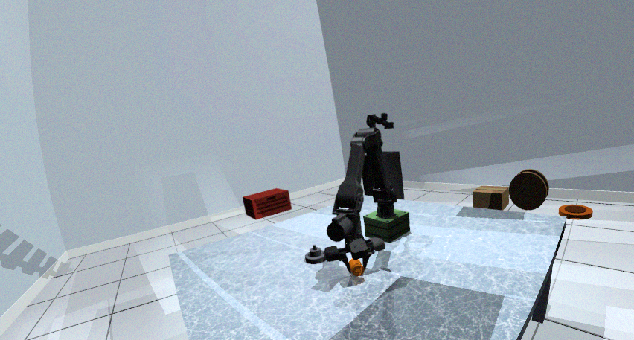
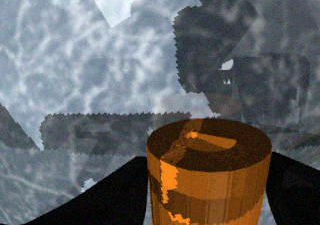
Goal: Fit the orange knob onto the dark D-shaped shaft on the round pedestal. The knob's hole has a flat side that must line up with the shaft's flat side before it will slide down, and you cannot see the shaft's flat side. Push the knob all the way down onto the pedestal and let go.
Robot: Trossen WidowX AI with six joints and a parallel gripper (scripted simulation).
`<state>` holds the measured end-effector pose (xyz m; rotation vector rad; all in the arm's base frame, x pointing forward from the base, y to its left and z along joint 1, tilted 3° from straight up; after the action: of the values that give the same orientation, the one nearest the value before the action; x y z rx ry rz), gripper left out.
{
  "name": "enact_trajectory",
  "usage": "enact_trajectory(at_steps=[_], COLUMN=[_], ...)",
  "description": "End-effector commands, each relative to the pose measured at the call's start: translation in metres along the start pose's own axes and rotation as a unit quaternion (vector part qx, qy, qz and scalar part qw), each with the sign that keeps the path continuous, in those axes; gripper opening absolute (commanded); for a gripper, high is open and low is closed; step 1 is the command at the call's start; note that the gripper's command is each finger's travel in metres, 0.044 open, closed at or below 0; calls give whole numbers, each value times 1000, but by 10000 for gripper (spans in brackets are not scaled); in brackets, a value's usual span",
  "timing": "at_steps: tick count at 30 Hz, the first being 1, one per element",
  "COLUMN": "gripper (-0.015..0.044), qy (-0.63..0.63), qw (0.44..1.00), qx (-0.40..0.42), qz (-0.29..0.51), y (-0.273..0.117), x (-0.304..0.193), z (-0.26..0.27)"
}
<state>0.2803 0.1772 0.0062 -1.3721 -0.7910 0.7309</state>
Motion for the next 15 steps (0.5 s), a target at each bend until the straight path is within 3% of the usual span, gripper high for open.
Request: enact_trajectory(at_steps=[1,8,15], gripper=[193,179,179], qy=[0,0,0], qw=[1000,1000,998], qx=[2,2,14], qz=[0,-4,-59], y=[1,0,-4], x=[0,-1,-11], z=[0,0,-2])
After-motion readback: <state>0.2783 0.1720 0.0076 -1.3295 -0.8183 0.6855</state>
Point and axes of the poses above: the point midway between the two fingers, 35 mm back from their tips, its own y axis out along the fingers, its own z axis across the jaws, x = y × z, the point moved 4 cm from there along -y, back along the fingers, and after that the axes turned 13 degrees about y, right-handed, at the moved point
